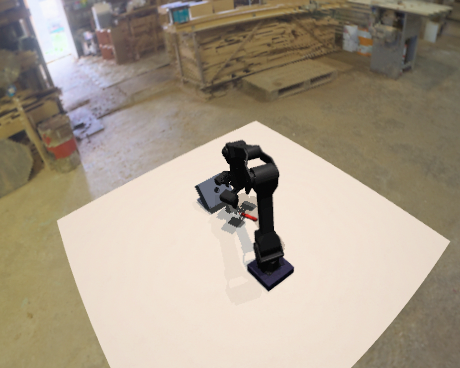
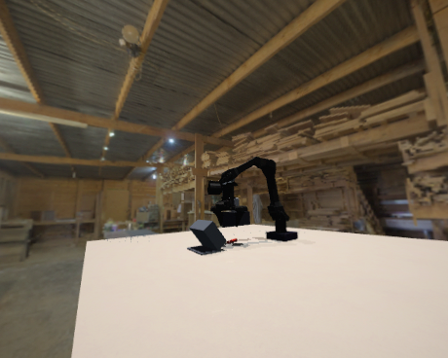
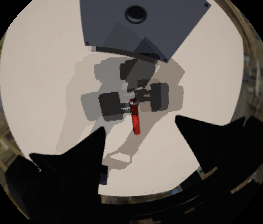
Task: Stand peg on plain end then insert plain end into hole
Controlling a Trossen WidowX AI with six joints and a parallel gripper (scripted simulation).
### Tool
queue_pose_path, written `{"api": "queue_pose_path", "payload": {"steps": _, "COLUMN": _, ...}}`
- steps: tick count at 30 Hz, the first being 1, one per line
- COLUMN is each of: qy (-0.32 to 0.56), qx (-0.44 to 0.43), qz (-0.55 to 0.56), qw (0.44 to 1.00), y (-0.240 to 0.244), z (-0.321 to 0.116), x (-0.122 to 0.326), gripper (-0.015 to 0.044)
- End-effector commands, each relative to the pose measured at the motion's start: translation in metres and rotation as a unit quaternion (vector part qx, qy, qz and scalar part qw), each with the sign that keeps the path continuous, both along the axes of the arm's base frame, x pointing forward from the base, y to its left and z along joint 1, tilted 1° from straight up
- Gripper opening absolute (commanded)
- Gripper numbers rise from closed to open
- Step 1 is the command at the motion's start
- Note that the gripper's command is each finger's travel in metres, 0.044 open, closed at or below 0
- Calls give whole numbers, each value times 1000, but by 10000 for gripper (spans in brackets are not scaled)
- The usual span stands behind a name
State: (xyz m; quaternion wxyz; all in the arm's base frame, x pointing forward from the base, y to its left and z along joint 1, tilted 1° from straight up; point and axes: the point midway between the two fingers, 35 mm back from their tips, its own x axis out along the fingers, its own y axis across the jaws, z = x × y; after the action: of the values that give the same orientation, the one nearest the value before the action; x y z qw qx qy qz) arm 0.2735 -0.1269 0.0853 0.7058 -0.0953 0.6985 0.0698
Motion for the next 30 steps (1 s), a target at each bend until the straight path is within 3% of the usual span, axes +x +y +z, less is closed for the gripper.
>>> {"api": "queue_pose_path", "payload": {"steps": 1, "qy": 1, "qx": 5, "qz": 3, "qw": 1000, "y": 0, "z": -5, "x": 0, "gripper": 440}}
{"api": "queue_pose_path", "payload": {"steps": 30, "qy": 1, "qx": 5, "qz": 3, "qw": 1000, "y": -2, "z": -52, "x": 2, "gripper": 440}}
